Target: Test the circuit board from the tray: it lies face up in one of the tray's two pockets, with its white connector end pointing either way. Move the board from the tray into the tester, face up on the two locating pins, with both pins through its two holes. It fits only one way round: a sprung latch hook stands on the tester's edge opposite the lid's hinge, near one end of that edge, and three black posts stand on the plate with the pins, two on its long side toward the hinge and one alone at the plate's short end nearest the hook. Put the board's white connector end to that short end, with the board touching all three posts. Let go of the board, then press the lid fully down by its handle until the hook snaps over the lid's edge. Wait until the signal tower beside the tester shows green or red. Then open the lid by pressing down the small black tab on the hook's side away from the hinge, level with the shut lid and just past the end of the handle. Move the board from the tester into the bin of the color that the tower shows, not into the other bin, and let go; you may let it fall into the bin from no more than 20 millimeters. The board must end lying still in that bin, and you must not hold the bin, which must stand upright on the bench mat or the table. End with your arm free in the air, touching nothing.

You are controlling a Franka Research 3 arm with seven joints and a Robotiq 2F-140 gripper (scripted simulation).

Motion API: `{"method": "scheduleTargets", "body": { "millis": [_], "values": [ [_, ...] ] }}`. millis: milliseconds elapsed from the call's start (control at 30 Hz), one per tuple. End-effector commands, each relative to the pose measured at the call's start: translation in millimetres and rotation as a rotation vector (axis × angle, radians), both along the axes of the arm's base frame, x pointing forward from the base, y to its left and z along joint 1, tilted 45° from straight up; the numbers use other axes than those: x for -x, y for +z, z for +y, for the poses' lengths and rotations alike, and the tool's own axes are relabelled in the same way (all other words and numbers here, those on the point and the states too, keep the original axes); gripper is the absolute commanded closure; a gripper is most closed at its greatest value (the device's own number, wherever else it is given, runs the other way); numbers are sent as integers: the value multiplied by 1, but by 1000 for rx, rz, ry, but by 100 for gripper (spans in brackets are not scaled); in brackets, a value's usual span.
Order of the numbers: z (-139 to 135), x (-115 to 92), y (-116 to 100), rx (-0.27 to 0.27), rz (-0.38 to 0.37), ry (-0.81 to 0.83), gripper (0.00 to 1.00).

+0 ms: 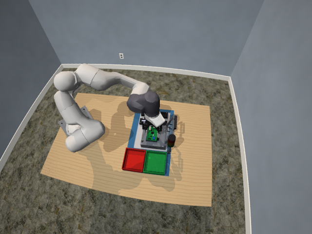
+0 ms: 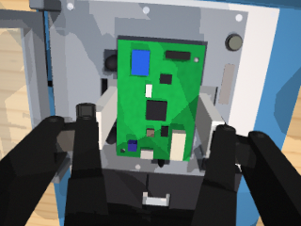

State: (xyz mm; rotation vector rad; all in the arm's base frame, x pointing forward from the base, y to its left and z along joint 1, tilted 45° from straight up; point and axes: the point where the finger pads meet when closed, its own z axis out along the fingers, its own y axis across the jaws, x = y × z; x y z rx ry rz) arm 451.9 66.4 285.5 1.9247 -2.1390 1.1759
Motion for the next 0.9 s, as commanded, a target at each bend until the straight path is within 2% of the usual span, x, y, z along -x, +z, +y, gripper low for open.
{"method": "scheduleTargets", "body": {
  "millis": [0, 867],
  "values": [
    [2, -1, 3, 2, -7, 5, 54],
    [3, 0, 1, 2, -7, 5, 54]
  ]
}}
